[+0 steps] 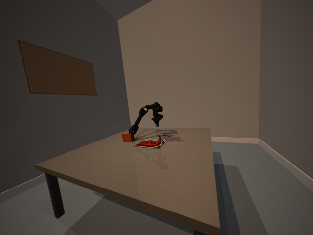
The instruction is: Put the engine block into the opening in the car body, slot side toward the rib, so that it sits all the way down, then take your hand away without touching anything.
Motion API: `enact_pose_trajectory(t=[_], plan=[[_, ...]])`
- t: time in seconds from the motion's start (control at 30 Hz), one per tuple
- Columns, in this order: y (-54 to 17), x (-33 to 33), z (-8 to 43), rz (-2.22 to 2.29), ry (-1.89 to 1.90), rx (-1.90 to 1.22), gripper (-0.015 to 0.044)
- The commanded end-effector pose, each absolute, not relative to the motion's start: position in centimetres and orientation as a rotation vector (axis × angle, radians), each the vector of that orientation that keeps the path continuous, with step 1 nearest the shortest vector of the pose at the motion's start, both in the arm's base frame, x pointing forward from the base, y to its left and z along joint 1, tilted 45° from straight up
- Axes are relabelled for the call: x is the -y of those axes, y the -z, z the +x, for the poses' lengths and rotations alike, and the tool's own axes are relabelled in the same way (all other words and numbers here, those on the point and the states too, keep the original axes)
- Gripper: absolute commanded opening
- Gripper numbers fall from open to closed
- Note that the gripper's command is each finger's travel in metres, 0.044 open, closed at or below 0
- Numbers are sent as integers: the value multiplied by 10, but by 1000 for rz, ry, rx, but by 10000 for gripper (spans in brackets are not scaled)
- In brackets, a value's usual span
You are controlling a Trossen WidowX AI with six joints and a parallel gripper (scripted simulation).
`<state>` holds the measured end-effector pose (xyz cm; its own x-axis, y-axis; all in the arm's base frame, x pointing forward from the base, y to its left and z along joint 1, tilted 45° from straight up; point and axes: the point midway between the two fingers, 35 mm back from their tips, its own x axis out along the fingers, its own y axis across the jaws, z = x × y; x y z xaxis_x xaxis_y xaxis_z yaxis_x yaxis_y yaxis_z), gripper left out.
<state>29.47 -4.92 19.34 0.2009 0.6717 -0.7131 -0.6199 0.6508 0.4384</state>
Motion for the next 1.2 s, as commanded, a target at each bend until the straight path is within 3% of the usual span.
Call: enact_pose_trajectory(t=[0.0, 1.17], plan=[[-191, 48, 296, 108, -884, -1068, 0], [-184, 41, 298, 1092, -147, -1501, 0]])
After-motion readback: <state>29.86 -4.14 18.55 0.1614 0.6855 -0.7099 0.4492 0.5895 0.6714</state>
